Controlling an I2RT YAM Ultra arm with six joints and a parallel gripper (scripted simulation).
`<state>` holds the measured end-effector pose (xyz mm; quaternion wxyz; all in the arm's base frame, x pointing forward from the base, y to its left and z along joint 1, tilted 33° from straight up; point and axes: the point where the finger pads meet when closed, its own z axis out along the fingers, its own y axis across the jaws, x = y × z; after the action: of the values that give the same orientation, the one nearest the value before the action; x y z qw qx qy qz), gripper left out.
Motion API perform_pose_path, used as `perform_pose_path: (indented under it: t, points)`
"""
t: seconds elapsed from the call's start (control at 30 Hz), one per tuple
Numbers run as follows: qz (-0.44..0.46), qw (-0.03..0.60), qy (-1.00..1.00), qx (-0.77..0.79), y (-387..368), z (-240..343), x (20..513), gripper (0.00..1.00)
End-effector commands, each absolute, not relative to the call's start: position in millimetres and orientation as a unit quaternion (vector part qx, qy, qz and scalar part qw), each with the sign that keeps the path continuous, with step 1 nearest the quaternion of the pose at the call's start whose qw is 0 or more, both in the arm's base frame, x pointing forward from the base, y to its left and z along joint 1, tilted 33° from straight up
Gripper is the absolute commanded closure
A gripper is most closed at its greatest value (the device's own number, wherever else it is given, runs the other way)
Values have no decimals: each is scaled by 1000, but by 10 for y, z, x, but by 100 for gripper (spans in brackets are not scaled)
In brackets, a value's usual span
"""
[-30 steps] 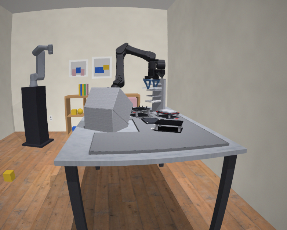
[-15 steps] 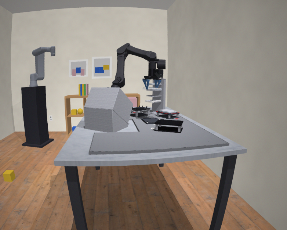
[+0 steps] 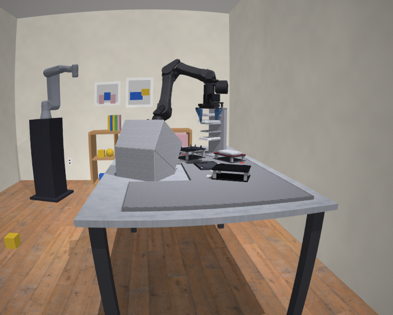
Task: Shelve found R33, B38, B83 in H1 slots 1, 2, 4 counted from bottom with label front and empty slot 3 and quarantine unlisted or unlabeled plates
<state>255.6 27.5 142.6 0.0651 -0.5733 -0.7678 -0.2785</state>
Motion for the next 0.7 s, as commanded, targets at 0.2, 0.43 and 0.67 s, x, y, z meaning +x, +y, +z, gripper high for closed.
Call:
perform_pose_path:
  t: [0.2, 0.43, 0.67]
  points:
    - [-275, 70, -753, -594, 358, 1269, 2574, 14]
    - [-271, 79, -751, -597, 449, 1072, 2630, 14]
    - [-282, 57, -751, -595, 473, 1080, 2723, 14]
